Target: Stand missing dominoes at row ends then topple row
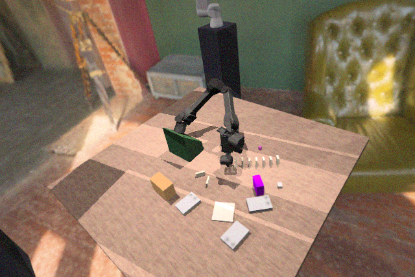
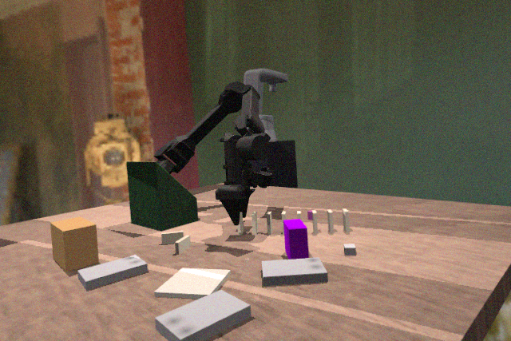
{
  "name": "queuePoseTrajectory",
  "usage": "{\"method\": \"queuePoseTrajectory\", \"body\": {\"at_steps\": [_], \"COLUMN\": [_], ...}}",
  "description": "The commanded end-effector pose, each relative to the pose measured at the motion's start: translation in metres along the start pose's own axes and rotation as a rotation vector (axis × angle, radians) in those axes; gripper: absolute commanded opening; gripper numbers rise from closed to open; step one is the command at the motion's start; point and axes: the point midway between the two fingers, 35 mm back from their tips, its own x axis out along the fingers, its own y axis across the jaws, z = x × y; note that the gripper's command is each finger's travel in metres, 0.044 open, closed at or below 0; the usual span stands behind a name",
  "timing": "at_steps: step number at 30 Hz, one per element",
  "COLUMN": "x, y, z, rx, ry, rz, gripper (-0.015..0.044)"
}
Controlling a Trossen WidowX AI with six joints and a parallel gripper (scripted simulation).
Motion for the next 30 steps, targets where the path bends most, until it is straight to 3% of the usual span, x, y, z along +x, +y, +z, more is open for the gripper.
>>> {"method": "queuePoseTrajectory", "body": {"at_steps": [1, 5, 10, 13, 22, 30], "x": [0.0, -0.011, -0.098, -0.127, -0.129, -0.098], "y": [0.0, -0.002, -0.006, -0.002, -0.003, -0.083], "z": [0.001, 0.002, 0.003, 0.0, -0.001, -0.044], "rx": [0.004, 0.004, 0.002, 0.001, 0.019, 0.842], "ry": [-0.004, -0.002, 0.004, 0.004, 0.004, 0.0], "rz": [0.004, 0.0, -0.009, -0.005, -0.005, -0.012], "gripper": [0.044, 0.044, 0.044, 0.044, 0.044, 0.044]}}
